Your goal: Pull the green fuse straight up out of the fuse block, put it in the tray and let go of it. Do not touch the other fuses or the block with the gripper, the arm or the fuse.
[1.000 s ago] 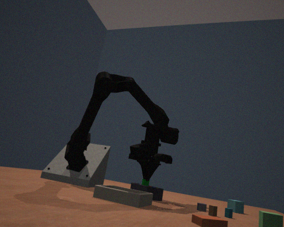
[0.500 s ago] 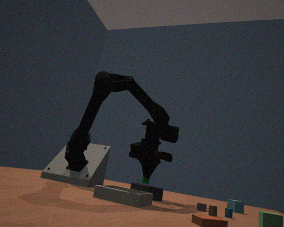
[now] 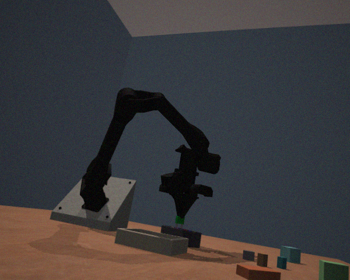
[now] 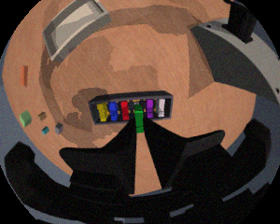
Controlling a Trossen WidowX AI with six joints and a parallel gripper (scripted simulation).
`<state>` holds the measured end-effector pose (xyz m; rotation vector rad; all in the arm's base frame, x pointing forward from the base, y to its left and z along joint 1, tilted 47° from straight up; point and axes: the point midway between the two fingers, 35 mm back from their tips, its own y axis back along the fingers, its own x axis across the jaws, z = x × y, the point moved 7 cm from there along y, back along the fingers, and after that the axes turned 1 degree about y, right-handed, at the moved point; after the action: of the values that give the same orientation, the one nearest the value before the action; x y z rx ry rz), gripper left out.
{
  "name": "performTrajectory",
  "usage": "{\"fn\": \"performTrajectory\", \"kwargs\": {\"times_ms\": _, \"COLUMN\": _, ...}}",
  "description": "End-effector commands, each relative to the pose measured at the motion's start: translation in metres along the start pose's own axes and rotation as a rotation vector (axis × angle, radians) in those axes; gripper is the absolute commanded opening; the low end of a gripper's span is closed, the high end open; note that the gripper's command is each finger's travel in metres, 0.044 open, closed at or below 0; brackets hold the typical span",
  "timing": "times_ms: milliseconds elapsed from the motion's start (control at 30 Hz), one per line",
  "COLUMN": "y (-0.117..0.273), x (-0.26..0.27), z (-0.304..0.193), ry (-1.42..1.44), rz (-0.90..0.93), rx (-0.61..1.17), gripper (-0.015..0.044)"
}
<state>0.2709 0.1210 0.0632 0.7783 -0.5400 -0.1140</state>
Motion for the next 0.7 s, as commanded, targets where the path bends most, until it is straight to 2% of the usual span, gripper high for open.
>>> {"fn": "performTrajectory", "kwargs": {"times_ms": 0, "y": 0.003, "x": 0.000, "z": 0.000, "ry": -0.006, "rz": -0.003, "rx": 0.000, "gripper": 0.0000}}
{"fn": "performTrajectory", "kwargs": {"times_ms": 533, "y": 0.024, "x": 0.001, "z": 0.001, "ry": -0.005, "rz": -0.004, "rx": 0.001, "gripper": 0.0000}}
{"fn": "performTrajectory", "kwargs": {"times_ms": 667, "y": 0.025, "x": 0.020, "z": 0.017, "ry": -0.003, "rz": -0.010, "rx": 0.010, "gripper": 0.0000}}
